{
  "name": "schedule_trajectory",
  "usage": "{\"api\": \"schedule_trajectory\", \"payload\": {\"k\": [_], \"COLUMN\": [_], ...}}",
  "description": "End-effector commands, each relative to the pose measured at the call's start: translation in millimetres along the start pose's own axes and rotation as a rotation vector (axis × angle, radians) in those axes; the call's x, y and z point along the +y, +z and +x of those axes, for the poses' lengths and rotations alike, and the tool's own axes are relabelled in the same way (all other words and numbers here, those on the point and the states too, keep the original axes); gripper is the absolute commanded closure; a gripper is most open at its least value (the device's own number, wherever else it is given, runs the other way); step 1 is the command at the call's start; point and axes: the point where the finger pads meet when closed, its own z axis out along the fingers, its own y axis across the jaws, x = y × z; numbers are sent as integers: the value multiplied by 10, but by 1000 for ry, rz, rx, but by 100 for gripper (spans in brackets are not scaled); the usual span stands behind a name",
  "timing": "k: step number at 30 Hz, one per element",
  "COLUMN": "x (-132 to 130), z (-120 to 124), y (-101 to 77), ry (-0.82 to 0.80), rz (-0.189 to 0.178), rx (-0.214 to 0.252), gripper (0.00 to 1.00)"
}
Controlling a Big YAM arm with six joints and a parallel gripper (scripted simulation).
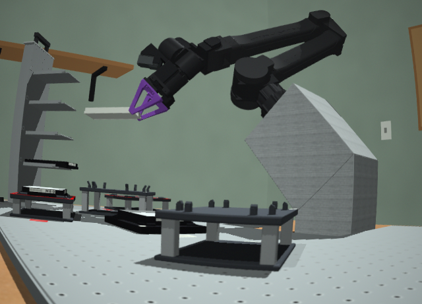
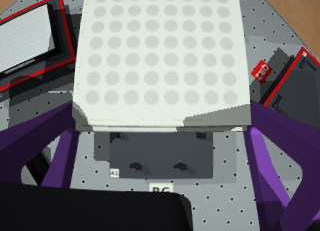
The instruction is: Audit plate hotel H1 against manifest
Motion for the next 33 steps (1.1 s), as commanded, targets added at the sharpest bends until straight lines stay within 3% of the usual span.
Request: {"api": "schedule_trajectory", "payload": {"k": [1,33], "x": [-141,-153], "z": [-411,-601], "y": [-84,-313], "ry": [41,48], "rz": [11,8], "rx": [-62,-59], "gripper": [14,14]}}
